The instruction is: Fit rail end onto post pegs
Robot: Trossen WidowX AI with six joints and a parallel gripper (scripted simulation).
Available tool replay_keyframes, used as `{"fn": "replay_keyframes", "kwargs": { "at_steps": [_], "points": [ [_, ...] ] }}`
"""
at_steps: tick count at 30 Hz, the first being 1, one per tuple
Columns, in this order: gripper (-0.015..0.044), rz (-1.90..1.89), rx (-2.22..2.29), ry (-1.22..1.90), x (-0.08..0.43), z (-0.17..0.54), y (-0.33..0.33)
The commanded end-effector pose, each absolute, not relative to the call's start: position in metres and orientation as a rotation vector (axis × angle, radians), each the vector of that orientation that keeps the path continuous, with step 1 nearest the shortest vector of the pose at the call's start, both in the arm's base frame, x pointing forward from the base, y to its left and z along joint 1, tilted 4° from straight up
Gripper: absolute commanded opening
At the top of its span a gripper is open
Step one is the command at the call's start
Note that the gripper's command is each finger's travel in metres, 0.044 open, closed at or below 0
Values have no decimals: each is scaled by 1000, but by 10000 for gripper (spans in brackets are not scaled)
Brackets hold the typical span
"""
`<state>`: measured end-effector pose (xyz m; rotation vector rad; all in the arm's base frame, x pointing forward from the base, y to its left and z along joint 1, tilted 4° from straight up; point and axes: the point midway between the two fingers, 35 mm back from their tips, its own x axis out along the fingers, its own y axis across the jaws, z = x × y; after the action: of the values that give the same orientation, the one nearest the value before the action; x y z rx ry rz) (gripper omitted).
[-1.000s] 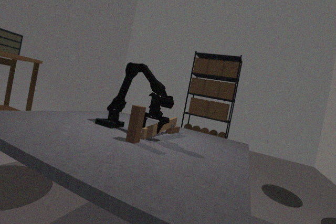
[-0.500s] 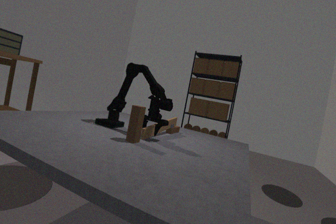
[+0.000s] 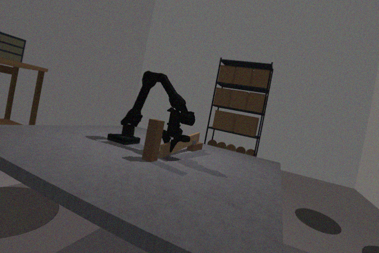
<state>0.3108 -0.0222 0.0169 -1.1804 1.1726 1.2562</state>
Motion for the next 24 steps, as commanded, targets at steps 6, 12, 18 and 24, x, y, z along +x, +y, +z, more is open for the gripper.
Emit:
{"fn": "replay_keyframes", "kwargs": {
  "at_steps": [6,12,18,24],
  "points": [
    [0,1252,-1183,1178,311,17,-23],
    [0,1252,-1183,1178,311,17,-23],
    [0,1252,-1183,1178,311,20,-22],
    [0,1252,-1183,1178,311,23,-22]
  ]
}}
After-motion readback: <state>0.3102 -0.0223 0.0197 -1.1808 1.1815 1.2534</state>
